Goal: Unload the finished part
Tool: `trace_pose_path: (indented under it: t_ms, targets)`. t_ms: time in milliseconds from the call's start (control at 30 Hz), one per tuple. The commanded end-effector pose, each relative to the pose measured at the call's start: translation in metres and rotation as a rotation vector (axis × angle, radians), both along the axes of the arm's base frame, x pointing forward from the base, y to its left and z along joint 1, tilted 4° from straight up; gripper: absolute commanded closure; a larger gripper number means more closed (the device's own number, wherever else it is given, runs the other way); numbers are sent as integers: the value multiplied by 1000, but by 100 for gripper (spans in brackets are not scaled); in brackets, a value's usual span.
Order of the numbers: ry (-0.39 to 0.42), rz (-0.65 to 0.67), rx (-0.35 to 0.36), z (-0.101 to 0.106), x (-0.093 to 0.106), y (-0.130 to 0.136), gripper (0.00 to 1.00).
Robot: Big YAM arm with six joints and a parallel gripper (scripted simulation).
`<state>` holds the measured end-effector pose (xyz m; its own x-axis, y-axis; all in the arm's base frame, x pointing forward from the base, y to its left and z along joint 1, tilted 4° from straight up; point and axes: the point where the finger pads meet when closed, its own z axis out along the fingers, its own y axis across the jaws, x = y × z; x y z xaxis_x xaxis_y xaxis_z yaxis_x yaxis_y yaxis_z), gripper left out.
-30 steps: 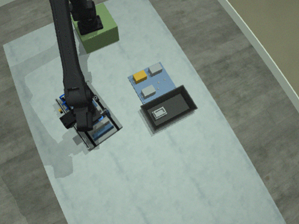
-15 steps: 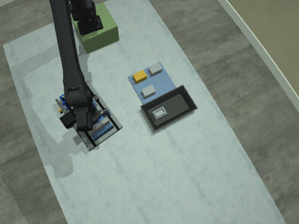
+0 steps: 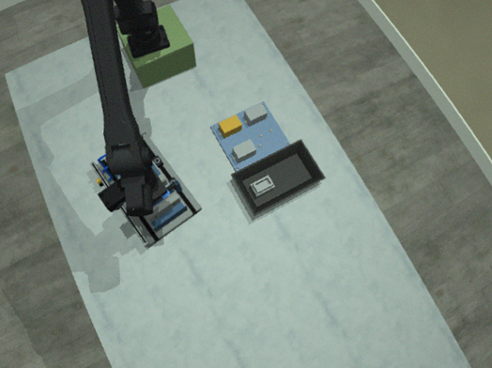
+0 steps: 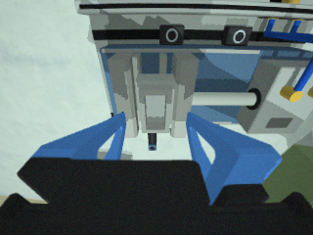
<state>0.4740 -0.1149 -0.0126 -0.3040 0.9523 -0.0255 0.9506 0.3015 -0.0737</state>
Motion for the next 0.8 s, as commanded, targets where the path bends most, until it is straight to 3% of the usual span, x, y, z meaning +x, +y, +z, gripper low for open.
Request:
trace_pose_path:
  t_ms: [0,767]
  targets:
    - [-30,-4,-6,3,13,-10,36]
    - [-36,-4,-8,5,16,-11,36]
